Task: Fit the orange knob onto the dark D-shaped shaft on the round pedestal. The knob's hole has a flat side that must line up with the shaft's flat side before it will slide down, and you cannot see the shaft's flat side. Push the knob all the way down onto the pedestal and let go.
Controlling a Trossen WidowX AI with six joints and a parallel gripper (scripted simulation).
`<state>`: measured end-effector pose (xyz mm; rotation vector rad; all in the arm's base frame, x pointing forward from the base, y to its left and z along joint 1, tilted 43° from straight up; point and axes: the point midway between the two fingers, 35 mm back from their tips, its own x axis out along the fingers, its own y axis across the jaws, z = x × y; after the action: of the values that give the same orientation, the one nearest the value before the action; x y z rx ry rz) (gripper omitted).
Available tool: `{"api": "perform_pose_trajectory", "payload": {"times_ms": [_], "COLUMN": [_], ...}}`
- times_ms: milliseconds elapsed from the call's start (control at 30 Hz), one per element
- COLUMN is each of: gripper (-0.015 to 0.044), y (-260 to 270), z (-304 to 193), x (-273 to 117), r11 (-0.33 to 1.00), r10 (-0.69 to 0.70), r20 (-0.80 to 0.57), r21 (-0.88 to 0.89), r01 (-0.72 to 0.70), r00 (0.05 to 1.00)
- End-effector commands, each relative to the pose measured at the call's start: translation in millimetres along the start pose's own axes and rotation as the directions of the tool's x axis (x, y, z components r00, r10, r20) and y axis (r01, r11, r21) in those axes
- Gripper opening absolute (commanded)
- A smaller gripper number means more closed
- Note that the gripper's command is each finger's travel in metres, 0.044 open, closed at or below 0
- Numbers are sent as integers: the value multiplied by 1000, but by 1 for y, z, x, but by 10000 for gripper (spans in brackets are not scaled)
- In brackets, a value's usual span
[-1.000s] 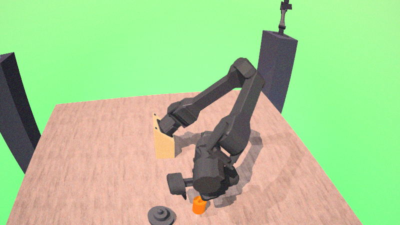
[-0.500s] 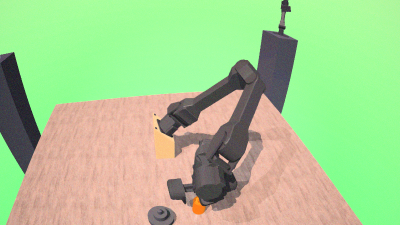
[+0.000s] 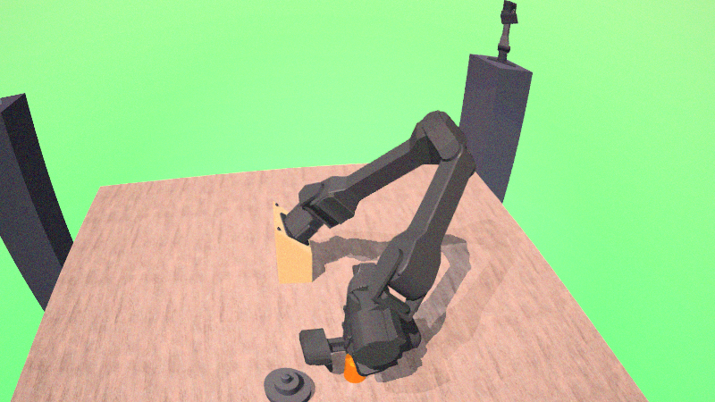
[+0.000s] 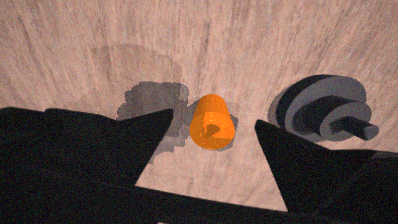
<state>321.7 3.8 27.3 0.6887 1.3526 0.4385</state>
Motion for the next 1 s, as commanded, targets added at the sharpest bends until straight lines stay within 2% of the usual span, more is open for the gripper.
{"api": "perform_pose_trajectory", "payload": {"times_ms": [0,533,833,967], "gripper": [440,440,204,177], "y": [0,2,2,2], "z": [-2,-4,-4,-4], "x": [7,30,30,30], "r11": [1000,1000,1000,1000], "r10": [6,10,10,10], "r20": [-7,-7,-7,-7], "r21": [7,7,7,7], "r01": [-6,-9,-9,-9], "r00": [1000,1000,1000,1000]}}
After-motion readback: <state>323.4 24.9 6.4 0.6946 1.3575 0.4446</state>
